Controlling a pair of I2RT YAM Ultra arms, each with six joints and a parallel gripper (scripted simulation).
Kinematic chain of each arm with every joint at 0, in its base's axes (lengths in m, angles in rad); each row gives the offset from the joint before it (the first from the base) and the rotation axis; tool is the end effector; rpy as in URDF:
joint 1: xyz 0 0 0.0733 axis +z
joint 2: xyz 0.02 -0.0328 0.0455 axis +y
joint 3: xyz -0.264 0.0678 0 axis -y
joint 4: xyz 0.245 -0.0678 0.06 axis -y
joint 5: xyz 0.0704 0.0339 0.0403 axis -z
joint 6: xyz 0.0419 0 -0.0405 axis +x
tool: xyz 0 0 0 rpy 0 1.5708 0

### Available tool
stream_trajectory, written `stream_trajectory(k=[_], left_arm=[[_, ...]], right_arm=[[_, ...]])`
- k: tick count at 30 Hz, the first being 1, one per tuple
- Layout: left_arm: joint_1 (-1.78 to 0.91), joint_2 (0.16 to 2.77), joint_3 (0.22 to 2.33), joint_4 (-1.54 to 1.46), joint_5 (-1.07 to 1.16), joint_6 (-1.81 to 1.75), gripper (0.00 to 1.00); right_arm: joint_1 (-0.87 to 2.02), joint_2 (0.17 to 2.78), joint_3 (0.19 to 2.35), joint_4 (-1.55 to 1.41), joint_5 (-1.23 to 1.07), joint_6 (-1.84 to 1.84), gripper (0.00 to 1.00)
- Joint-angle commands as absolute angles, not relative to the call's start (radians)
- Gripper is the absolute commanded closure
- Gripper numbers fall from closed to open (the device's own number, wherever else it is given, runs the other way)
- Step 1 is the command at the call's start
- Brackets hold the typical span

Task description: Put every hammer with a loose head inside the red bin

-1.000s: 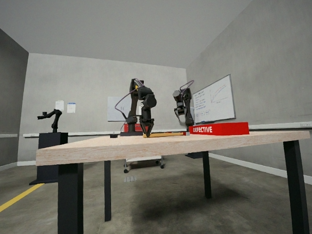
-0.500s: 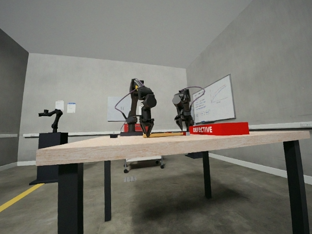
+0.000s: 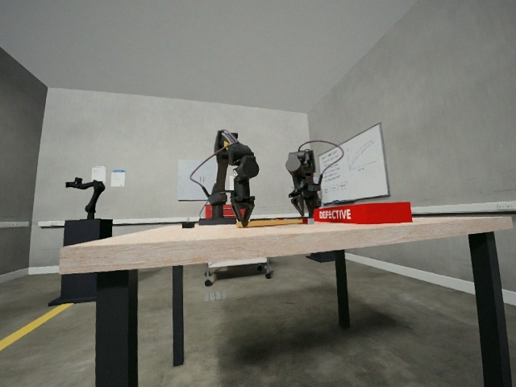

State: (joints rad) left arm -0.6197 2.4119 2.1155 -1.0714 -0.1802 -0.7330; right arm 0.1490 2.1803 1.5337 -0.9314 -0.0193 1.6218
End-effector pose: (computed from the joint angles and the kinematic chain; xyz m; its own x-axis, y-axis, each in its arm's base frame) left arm 0.4046 -0.2781 0.1712 -0.9552 -0.1271 -0.2673 -0.1307 0.9914 -0.0044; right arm 0.3971 0.0615 0.1233 -0.0977 0.9950 0.0189 0.9952 0.0978 -0.0082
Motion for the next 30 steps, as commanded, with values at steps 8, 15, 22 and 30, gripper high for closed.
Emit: stream_trajectory(k=[8, 15, 22, 30], left_arm=[[-0.609, 2.405, 2.158, -1.107, -0.181, -0.747, 0.55], [-0.604, 2.432, 2.174, -1.104, -0.179, -0.742, 0.55], [-0.596, 2.461, 2.199, -1.099, -0.178, -0.727, 0.55], [-0.592, 2.473, 2.179, -1.061, -0.177, -0.726, 0.55]], right_arm=[[0.135, 2.157, 1.532, -0.928, -0.001, 1.617, 0.75], [0.135, 2.157, 1.532, -0.928, -0.001, 1.617, 0.75], [0.135, 2.157, 1.532, -0.928, -0.001, 1.617, 0.75], [0.135, 2.157, 1.532, -0.928, -0.001, 1.617, 0.75]])
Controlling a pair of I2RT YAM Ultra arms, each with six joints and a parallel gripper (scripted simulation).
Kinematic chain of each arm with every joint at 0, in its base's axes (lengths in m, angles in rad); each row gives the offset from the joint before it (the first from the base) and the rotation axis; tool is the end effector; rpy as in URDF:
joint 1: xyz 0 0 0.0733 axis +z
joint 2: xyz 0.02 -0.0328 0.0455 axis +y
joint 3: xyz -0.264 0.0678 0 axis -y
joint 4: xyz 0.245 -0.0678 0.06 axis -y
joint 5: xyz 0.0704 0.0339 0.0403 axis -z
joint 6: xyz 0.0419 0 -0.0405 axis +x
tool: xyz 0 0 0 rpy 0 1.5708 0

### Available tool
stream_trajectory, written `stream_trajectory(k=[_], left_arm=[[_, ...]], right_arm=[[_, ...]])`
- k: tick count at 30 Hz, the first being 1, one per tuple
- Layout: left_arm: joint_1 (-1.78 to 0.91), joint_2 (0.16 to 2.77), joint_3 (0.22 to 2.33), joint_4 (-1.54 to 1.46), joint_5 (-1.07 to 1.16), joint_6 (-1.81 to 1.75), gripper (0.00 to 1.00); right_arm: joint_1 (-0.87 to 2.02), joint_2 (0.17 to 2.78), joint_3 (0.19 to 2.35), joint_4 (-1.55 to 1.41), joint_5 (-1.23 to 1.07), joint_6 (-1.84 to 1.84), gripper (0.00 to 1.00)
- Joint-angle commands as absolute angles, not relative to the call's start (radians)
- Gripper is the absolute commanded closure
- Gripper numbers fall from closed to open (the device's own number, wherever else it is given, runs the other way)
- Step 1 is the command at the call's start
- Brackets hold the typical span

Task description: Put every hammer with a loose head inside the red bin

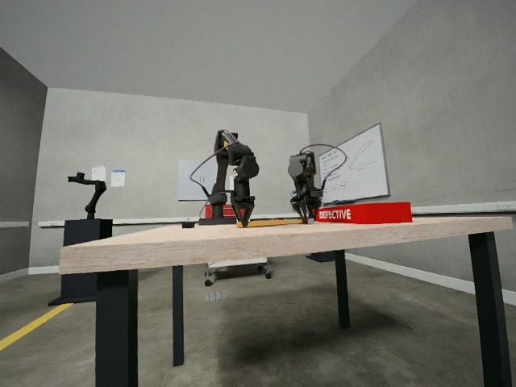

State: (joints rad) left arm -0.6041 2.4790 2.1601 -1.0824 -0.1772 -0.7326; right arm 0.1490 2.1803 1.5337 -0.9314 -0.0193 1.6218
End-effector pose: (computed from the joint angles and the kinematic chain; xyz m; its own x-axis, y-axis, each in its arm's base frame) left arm 0.4149 -0.2760 0.1513 -0.9607 -0.1369 -0.2416 -0.1451 0.9893 0.0164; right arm 0.3971 0.0615 0.1233 -0.0977 0.9950 0.0189 0.9952 0.0978 -0.0082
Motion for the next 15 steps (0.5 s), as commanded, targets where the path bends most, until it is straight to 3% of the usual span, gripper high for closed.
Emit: stream_trajectory(k=[1, 10, 11, 15], left_arm=[[-0.592, 2.468, 2.179, -1.061, -0.177, -0.726, 0.55], [-0.592, 2.469, 2.180, -1.074, -0.178, -0.727, 0.55], [-0.592, 2.469, 2.180, -1.074, -0.178, -0.727, 0.64], [-0.592, 2.469, 2.180, -1.074, -0.178, -0.727, 0.68]], right_arm=[[0.135, 2.157, 1.532, -0.928, -0.001, 1.617, 0.75], [0.135, 2.157, 1.532, -0.928, -0.001, 1.617, 0.75], [0.135, 2.157, 1.532, -0.928, -0.001, 1.617, 0.75], [0.135, 2.157, 1.532, -0.928, -0.001, 1.617, 0.75]])
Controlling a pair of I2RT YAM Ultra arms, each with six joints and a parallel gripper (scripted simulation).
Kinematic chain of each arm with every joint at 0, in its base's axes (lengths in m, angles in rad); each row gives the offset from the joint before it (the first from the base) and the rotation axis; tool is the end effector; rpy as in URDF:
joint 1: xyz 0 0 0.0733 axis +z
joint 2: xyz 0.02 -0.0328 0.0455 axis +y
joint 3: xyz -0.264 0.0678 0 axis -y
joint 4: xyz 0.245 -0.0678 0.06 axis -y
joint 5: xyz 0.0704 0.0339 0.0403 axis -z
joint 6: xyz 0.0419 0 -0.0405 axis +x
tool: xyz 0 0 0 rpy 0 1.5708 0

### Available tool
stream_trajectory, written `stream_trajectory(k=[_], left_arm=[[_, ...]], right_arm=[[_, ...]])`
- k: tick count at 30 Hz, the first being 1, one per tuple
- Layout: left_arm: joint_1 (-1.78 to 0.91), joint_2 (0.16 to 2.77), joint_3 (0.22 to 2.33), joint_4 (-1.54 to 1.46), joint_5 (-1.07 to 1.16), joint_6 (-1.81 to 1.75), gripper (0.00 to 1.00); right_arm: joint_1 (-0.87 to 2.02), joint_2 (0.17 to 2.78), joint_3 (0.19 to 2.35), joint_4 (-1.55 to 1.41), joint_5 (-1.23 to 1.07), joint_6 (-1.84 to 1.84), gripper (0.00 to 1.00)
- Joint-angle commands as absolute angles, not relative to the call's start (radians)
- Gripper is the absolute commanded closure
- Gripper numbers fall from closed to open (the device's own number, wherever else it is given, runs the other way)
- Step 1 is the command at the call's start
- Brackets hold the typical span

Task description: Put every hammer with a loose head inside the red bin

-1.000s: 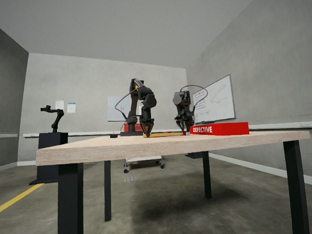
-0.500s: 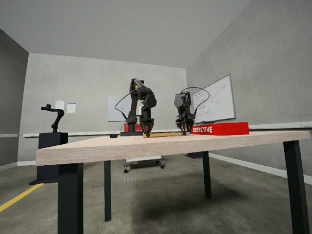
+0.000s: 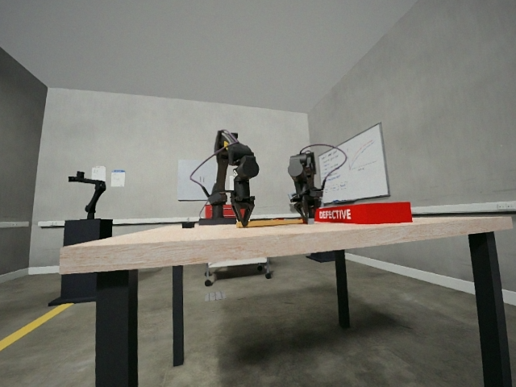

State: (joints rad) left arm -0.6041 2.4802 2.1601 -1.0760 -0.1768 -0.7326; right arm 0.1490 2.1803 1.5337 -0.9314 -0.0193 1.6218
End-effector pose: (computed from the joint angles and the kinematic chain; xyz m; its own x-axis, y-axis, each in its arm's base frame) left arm 0.4155 -0.2765 0.1508 -0.9597 -0.1376 -0.2451 -0.1451 0.9893 0.0125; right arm 0.3971 0.0615 0.1233 -0.0977 0.9950 0.0189 0.9952 0.0978 -0.0082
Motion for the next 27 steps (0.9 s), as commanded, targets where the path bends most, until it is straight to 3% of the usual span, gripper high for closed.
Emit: stream_trajectory(k=[1, 5, 9, 15, 16, 17, 18, 27], left_arm=[[-0.593, 2.457, 2.175, -1.066, -0.178, -0.729, 0.68], [-0.600, 2.455, 2.171, -1.067, -0.178, -0.732, 0.77], [-0.600, 2.452, 2.167, -1.057, -0.178, -0.733, 0.77], [-0.602, 2.449, 2.149, -1.054, -0.178, -0.734, 0.85], [-0.602, 2.446, 2.145, -1.052, -0.178, -0.735, 0.96], [-0.602, 2.446, 2.145, -1.052, -0.178, -0.734, 0.85], [-0.602, 2.446, 2.145, -1.052, -0.178, -0.734, 0.84], [-0.592, 2.448, 2.144, -1.091, -0.197, -0.734, 0.84]], right_arm=[[0.135, 2.157, 1.532, -0.928, -0.001, 1.617, 0.75], [0.135, 2.157, 1.532, -0.928, -0.001, 1.617, 0.75], [0.135, 2.157, 1.532, -0.928, -0.001, 1.617, 0.75], [0.135, 2.157, 1.532, -0.928, -0.001, 1.617, 0.75], [0.135, 2.157, 1.532, -0.928, -0.001, 1.617, 0.75], [0.135, 2.157, 1.532, -0.928, -0.001, 1.617, 0.75], [0.135, 2.157, 1.532, -0.928, -0.001, 1.617, 0.75], [0.122, 2.157, 1.522, -0.931, 0.031, 1.618, 0.75]])
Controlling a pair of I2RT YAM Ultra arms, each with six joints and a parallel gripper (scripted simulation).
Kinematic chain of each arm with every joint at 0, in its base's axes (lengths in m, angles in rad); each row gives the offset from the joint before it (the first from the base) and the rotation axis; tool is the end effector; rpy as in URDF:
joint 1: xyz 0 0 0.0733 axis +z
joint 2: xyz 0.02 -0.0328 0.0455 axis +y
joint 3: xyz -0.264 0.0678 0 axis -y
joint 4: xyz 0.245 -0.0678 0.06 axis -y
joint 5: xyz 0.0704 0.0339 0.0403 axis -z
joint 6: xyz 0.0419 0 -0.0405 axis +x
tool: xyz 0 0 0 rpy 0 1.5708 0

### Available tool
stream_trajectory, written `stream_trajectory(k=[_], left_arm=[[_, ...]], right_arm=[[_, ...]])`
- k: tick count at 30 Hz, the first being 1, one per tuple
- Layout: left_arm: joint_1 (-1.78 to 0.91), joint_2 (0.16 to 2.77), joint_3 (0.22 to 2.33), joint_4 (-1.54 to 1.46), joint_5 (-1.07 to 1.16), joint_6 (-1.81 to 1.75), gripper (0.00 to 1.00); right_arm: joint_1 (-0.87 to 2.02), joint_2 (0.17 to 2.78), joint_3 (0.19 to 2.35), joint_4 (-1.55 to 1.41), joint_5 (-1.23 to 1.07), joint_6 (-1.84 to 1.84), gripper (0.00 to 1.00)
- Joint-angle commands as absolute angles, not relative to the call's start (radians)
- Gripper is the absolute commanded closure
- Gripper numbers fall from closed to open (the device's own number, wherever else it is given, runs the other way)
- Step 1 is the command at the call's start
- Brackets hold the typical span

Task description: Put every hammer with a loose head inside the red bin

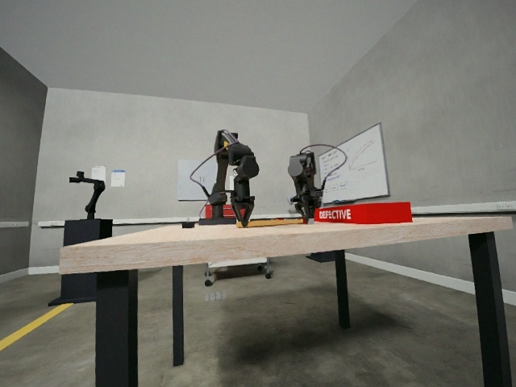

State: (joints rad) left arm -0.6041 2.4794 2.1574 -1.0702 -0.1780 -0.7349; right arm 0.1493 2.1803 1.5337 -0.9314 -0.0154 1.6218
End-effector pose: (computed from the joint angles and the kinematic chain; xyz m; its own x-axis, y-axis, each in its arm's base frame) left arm 0.4157 -0.2766 0.1506 -0.9584 -0.1404 -0.2486 -0.1475 0.9890 0.0102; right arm 0.3971 0.0615 0.1233 -0.0980 0.9951 0.0150 0.9951 0.0981 -0.0080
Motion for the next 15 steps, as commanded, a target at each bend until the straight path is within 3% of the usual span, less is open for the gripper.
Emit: stream_trajectory(k=[1, 15], left_arm=[[-0.591, 2.448, 2.144, -1.096, -0.201, -0.734, 0.84], [-0.573, 2.450, 2.140, -1.146, -0.238, -0.726, 0.84]], right_arm=[[0.121, 2.157, 1.522, -0.931, 0.034, 1.618, 0.75], [0.116, 2.158, 1.522, -0.934, 0.066, 1.619, 0.75]])
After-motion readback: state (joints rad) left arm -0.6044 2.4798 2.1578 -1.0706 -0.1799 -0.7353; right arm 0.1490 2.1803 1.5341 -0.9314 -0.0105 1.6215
